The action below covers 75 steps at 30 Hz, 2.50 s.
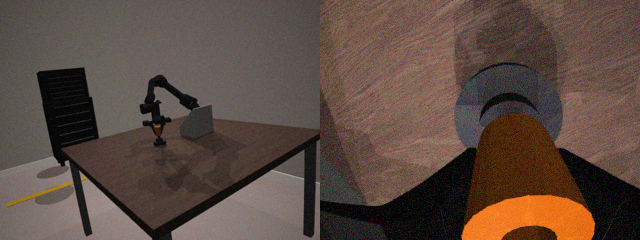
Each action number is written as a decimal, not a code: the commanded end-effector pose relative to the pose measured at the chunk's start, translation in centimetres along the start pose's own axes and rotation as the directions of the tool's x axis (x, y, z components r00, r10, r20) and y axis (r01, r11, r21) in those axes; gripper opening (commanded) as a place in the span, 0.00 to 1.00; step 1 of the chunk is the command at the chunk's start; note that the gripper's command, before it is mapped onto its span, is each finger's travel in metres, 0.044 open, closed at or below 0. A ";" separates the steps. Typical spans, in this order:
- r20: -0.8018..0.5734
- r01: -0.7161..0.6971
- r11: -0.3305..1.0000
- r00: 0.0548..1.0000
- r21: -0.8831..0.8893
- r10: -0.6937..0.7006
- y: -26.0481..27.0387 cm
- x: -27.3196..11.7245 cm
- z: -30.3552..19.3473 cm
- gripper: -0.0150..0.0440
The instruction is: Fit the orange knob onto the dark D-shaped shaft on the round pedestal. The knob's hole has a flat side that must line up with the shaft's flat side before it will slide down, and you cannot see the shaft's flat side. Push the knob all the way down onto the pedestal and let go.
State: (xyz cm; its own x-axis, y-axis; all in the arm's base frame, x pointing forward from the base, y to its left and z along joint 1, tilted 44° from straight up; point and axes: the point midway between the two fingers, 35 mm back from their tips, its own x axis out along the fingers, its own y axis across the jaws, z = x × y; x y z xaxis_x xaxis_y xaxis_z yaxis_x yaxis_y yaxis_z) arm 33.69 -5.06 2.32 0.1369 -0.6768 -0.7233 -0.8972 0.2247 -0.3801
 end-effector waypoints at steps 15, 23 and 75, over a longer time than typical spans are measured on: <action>-0.001 0.000 0.978 1.000 -0.208 0.000 0.3 0.0 -0.3 0.25; -0.001 0.000 0.978 1.000 -0.207 -0.001 0.0 -0.1 0.0 0.25; -0.001 0.000 0.914 1.000 -0.406 -0.001 0.1 0.1 -0.1 0.25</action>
State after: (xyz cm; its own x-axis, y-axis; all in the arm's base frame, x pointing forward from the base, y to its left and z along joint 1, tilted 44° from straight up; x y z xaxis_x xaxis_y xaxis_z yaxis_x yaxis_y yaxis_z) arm 33.52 -5.14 2.24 0.1350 -0.6773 -0.7232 -0.9906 -0.0771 -0.1127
